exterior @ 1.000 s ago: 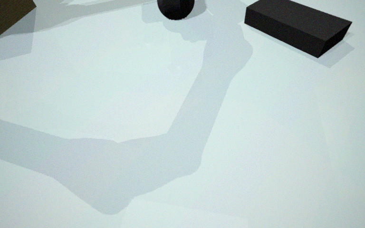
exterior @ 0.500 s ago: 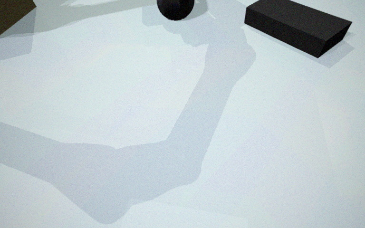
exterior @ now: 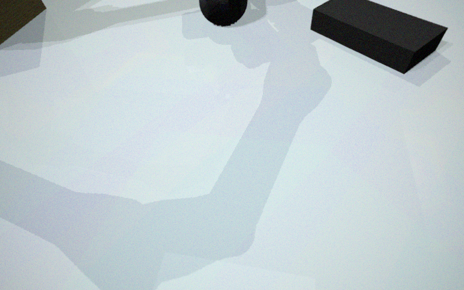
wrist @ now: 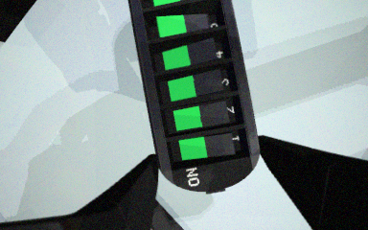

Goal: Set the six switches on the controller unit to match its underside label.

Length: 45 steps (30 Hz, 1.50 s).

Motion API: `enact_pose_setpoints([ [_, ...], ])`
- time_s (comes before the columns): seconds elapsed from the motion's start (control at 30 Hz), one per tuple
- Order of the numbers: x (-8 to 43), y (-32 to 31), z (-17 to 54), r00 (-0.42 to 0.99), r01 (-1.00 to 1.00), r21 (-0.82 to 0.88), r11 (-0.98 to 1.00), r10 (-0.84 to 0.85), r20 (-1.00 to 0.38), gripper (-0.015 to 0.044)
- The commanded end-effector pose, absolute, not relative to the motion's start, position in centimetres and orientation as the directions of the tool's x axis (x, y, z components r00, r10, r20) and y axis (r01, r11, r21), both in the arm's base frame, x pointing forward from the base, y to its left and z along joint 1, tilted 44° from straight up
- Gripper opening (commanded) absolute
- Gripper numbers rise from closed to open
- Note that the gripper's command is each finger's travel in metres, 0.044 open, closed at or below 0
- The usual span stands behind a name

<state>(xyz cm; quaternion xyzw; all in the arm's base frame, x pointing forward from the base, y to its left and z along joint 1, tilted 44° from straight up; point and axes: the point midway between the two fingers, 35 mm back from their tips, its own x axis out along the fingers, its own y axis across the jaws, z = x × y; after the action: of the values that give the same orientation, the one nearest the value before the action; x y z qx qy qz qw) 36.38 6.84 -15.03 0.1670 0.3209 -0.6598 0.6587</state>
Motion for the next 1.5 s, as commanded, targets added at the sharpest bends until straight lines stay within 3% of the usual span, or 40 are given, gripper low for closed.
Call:
enact_pose_setpoints([
  [0.0, 36.7, 7.1, -14.2, -0.072, 0.977, -0.199, 0.079, -0.753, -0.654, 0.0336],
  [1.47, 37.2, 7.0, -11.0, -0.089, 0.977, -0.199, 0.079, -0.699, -0.710, 0.0336],
])
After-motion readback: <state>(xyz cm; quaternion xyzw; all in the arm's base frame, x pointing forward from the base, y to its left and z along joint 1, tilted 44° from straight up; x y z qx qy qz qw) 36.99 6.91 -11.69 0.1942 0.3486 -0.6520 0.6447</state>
